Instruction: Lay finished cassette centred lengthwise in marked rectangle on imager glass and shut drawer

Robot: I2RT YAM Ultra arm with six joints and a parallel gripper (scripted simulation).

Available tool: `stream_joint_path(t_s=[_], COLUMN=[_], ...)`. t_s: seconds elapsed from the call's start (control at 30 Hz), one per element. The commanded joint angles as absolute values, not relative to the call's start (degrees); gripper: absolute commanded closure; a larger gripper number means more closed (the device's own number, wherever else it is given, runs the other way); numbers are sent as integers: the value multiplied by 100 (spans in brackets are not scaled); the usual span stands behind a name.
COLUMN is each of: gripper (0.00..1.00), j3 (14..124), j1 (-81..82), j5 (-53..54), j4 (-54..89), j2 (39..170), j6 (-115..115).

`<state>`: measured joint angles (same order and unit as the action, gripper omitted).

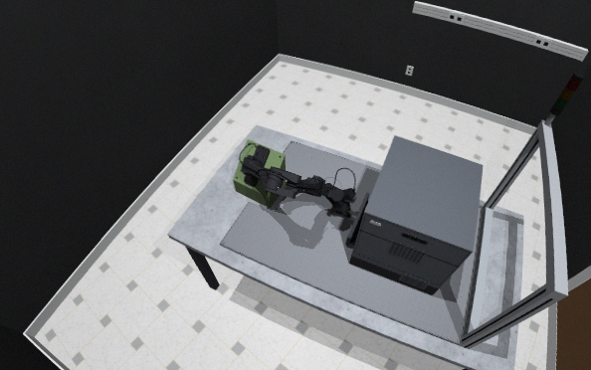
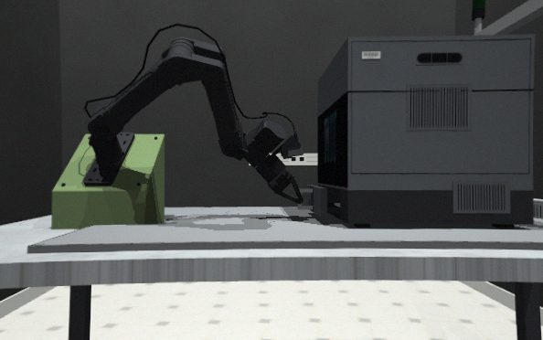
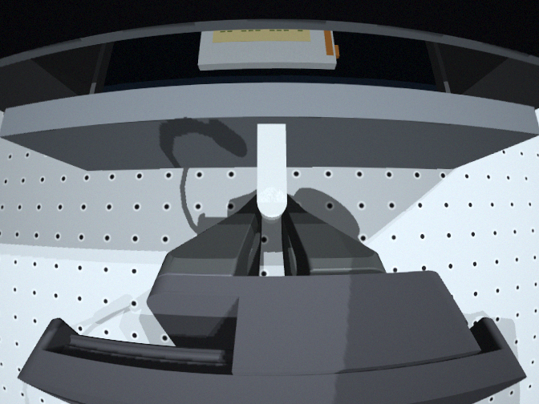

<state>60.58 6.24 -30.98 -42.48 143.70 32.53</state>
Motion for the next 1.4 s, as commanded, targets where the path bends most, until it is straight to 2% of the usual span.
stream_joint_path(t_s=[0.0,0.73,1.37], gripper=[100,100,100], j3=[6328,7072,7086], j1=[598,592,619], j5=[-2939,-2933,-2935], j4=[-4181,-3707,-3833], j2=[14476,14741,14746], j6=[3346,3351,3351])
